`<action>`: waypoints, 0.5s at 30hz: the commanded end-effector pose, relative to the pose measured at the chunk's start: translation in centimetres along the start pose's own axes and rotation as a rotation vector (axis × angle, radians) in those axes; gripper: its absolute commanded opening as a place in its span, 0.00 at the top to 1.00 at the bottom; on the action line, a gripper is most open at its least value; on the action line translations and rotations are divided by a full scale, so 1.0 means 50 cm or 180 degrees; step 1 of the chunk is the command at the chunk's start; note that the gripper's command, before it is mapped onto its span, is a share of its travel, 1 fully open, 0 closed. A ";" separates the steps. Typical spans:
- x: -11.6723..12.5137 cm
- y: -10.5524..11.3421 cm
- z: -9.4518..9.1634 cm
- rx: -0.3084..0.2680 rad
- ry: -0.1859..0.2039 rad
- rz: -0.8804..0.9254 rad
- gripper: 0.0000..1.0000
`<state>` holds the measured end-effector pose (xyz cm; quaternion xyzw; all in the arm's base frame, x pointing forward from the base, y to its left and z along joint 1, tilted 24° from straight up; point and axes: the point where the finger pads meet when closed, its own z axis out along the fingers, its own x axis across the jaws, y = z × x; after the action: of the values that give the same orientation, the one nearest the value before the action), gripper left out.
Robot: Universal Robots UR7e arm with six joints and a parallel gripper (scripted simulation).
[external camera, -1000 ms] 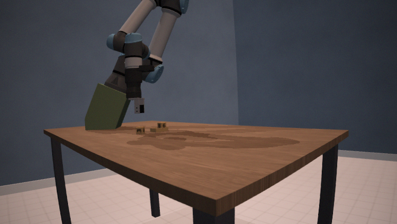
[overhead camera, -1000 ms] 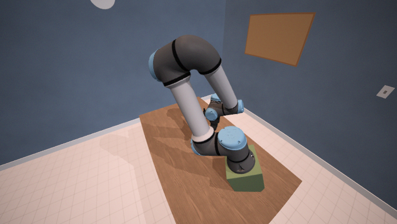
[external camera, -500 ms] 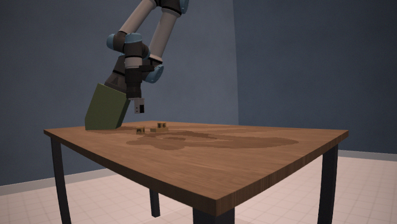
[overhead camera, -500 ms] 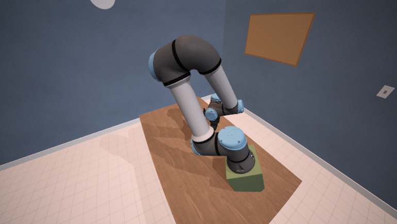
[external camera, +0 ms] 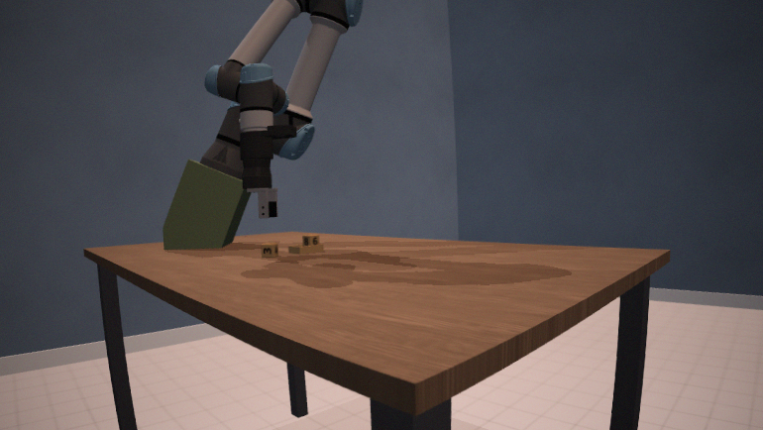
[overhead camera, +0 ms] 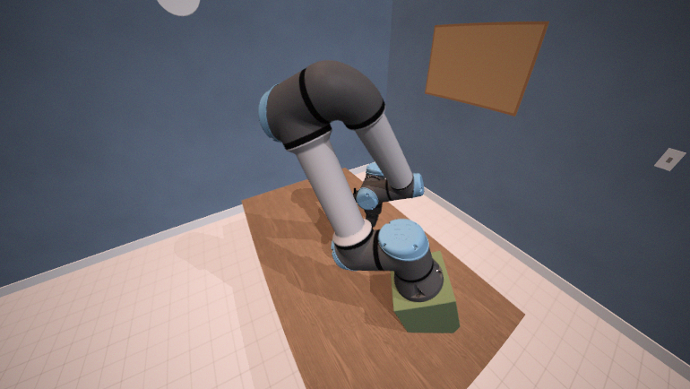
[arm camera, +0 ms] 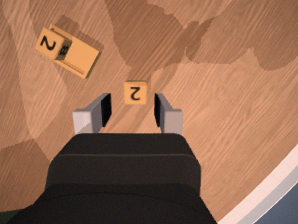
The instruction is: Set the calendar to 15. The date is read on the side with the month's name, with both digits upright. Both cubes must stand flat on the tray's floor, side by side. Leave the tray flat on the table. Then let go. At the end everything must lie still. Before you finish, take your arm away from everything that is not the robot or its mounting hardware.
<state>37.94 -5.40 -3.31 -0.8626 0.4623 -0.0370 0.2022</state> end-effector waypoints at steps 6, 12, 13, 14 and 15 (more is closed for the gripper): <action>0.001 0.000 0.011 0.0001 0.0002 -0.0001 0.13; 0.001 0.000 0.020 0.0001 0.0002 -0.0001 0.13; 0.001 0.000 0.023 0.0001 0.0002 -0.0001 0.13; 0.001 0.000 0.025 0.0001 0.0002 -0.0001 0.13; 0.001 0.000 0.028 0.0001 0.0002 -0.0001 0.13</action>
<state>38.20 -5.08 -4.25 -0.8626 0.4623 -0.0369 0.2022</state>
